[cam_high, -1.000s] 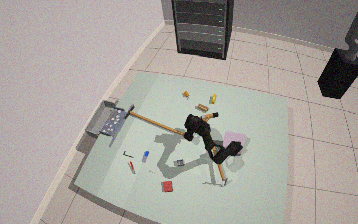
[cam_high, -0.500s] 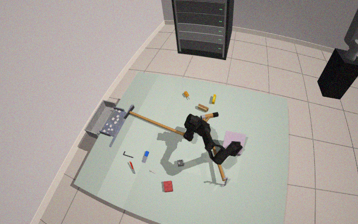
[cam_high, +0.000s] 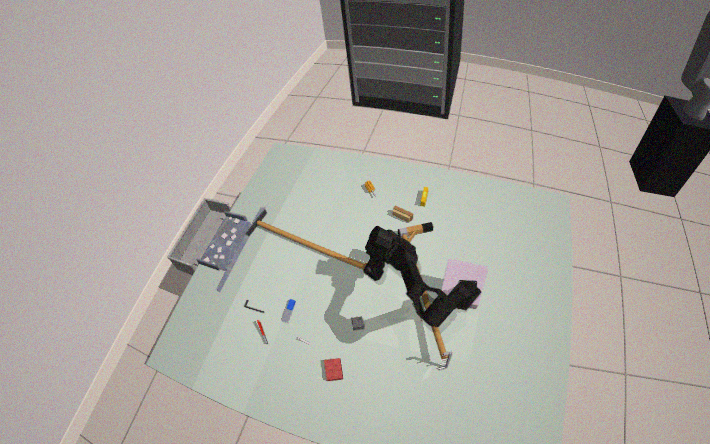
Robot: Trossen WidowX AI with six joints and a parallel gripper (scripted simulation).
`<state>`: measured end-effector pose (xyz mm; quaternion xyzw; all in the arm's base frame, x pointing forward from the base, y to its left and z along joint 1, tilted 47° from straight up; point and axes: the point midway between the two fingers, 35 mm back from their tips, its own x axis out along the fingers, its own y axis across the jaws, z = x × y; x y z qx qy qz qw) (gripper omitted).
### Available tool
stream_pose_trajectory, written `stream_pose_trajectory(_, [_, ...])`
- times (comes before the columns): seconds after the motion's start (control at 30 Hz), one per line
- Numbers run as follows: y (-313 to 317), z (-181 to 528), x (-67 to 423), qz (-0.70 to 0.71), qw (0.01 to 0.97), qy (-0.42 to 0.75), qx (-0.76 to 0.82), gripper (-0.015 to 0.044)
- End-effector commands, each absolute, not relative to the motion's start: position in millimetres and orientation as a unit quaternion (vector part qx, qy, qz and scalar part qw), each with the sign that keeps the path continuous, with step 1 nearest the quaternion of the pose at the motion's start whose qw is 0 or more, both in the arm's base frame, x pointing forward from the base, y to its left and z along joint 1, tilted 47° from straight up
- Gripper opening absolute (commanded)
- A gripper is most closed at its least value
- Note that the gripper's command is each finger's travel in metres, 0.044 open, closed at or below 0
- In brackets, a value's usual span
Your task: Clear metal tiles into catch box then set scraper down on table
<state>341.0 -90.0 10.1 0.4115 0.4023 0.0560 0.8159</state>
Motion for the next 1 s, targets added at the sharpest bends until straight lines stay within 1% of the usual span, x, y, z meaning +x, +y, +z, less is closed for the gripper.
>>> stream_pose_trajectory(0.0, [-86.3,16.2,343.6,0.063,0.819,0.398,0.409,0.0])
stream_pose_trajectory(0.97, [-62.9,42.8,349.3,0.098,0.83,0.385,0.391,0.0])
